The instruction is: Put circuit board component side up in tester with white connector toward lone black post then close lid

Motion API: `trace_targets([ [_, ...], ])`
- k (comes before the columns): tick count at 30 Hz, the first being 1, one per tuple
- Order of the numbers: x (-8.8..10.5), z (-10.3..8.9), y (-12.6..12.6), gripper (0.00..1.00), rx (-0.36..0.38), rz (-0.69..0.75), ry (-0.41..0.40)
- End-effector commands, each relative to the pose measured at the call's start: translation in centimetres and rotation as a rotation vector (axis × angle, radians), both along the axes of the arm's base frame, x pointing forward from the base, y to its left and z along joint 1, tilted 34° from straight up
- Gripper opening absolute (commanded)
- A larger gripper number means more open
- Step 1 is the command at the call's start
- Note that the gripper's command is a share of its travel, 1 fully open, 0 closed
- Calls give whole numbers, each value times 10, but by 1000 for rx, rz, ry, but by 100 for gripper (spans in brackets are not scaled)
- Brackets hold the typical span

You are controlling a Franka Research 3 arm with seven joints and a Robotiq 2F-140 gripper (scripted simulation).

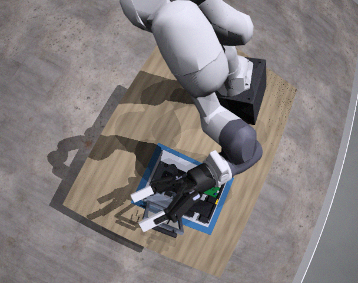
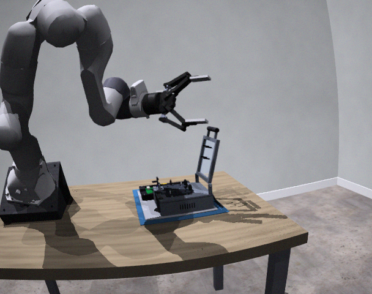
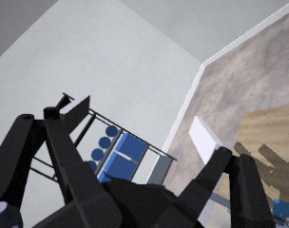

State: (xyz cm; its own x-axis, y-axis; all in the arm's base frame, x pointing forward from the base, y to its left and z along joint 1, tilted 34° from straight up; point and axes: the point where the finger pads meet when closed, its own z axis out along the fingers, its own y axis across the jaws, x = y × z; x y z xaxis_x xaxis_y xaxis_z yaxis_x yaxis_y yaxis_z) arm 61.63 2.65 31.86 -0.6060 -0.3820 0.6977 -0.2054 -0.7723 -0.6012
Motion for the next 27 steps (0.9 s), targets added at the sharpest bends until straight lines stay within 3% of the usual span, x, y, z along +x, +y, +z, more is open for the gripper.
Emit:
trace_targets([
  [1,0,0,0,100,0,0,0],
  [20,0,1,-2,100,-3,-9,2],
  [24,-1,6,-22,100,-29,-97,31],
  [27,-6,13,-57,100,-66,-253,93],
])
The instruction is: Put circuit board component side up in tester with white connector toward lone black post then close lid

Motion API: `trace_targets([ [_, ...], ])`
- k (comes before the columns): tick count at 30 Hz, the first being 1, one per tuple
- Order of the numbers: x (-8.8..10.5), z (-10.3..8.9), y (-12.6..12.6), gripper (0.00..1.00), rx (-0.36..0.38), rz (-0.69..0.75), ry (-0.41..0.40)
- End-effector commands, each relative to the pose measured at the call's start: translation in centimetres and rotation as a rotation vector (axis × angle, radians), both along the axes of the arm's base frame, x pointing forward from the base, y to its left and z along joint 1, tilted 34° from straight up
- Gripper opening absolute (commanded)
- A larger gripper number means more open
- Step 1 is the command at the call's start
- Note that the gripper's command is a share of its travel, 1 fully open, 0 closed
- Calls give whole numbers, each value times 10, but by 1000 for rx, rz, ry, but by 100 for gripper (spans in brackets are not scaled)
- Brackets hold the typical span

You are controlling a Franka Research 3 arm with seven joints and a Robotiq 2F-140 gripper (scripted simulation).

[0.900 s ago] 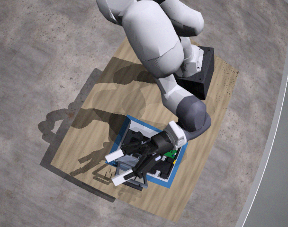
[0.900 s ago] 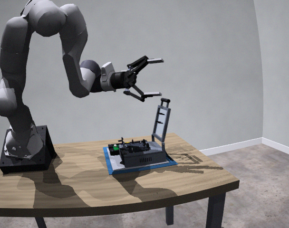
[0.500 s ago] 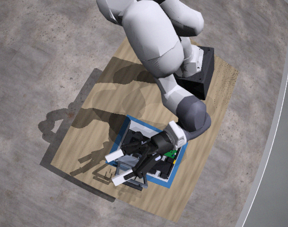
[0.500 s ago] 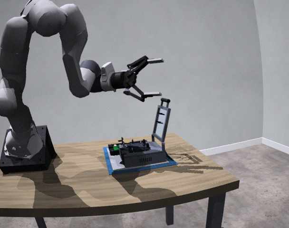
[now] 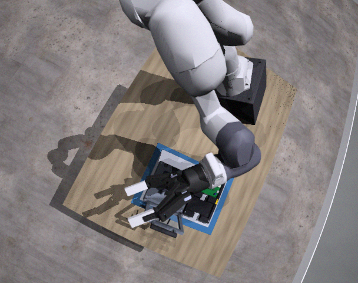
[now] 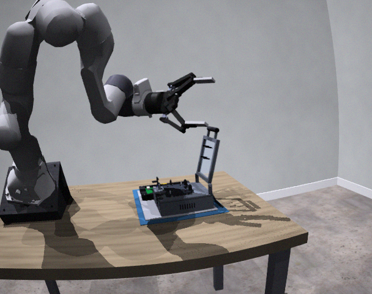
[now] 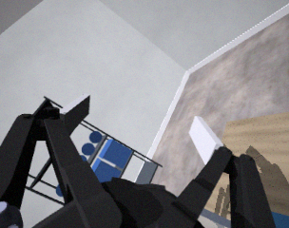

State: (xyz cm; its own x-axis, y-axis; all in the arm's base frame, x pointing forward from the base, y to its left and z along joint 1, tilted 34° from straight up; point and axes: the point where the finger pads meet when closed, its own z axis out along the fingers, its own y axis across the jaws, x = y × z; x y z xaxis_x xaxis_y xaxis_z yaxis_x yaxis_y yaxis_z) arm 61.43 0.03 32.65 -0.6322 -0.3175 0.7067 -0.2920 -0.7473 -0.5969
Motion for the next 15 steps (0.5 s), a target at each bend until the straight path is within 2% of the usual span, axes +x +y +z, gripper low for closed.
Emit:
trace_targets([
  [1,-7,9,-46,100,-72,-220,114],
  [3,-7,9,-46,100,-72,-220,114],
  [4,-11,12,-62,100,-81,-299,154],
  [7,-11,12,-62,100,-81,-299,154],
  [8,-18,15,-80,100,-86,-384,203],
  [11,-18,15,-80,100,-86,-384,203],
  [12,-25,17,-98,100,-85,-475,261],
  [15,-25,17,-98,100,-85,-475,261],
])
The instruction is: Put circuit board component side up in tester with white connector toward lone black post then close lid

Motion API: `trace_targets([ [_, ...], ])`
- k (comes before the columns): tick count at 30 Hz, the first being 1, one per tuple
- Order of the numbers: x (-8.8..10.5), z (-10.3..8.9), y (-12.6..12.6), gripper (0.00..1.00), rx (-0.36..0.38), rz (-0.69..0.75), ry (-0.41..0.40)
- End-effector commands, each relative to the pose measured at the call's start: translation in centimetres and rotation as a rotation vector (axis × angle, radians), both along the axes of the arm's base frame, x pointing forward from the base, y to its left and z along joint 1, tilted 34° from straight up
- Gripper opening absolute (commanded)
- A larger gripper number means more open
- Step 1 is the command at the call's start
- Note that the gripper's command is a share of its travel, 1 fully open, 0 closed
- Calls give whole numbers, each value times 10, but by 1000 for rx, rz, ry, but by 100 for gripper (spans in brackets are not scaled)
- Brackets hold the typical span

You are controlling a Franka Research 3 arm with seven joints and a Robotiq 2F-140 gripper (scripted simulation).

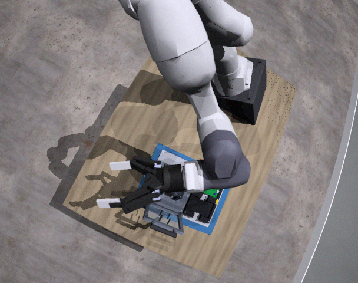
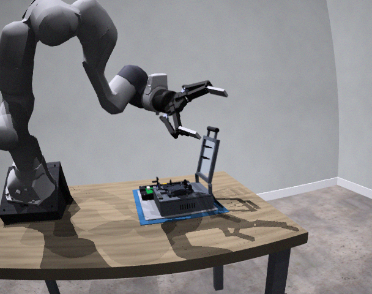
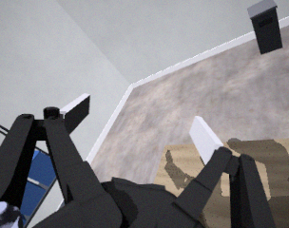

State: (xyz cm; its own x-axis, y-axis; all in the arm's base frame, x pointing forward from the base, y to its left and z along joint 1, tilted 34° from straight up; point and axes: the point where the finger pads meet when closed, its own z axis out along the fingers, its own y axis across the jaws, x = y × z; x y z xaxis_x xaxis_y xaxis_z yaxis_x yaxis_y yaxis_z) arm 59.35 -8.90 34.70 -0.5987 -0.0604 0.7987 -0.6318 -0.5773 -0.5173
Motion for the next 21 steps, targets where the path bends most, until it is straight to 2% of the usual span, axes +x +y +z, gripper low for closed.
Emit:
trace_targets([
  [1,-4,-4,-9,100,-46,-86,129],
  [2,-14,-2,-27,100,-32,-181,193],
  [6,-14,-2,-27,100,-32,-181,193],
  [7,-25,-2,-45,100,-8,-278,267],
  [11,-25,-2,-45,100,-8,-278,267],
  [12,-38,-2,-61,100,29,-373,349],
  [16,-38,-2,-61,100,29,-373,349],
  [17,-51,-4,-74,100,78,-462,440],
  [21,-51,-4,-74,100,78,-462,440],
])
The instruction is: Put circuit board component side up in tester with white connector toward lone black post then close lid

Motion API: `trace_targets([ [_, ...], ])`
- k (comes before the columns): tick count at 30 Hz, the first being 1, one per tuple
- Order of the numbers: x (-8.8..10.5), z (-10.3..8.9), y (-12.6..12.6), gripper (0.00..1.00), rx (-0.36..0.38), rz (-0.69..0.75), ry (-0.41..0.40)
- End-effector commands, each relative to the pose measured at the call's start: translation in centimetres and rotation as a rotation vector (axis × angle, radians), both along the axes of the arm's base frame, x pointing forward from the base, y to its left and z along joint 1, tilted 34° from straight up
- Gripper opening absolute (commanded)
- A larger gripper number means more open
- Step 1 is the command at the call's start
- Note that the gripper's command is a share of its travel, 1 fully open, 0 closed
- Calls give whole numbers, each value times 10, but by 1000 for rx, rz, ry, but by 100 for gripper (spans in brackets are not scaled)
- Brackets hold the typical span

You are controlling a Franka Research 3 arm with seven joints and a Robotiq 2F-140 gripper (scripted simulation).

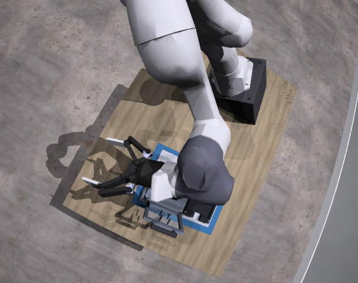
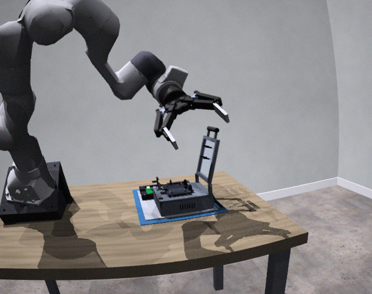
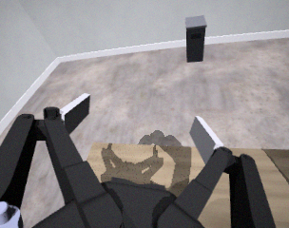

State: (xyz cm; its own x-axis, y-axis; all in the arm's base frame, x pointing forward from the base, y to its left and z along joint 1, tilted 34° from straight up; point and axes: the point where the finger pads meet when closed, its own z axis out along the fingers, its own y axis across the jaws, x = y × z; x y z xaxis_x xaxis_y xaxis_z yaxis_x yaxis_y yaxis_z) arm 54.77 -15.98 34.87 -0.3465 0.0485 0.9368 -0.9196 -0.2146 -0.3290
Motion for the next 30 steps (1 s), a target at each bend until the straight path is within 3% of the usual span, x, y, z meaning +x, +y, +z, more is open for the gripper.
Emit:
trace_targets([
  [1,-5,-6,-4,100,5,-50,155],
  [2,-19,-9,-14,100,75,-135,244],
  [7,-19,-9,-14,100,75,-135,244],
  [8,-33,-14,-21,100,161,-210,336],
  [30,-33,-14,-21,100,161,-210,336],
])
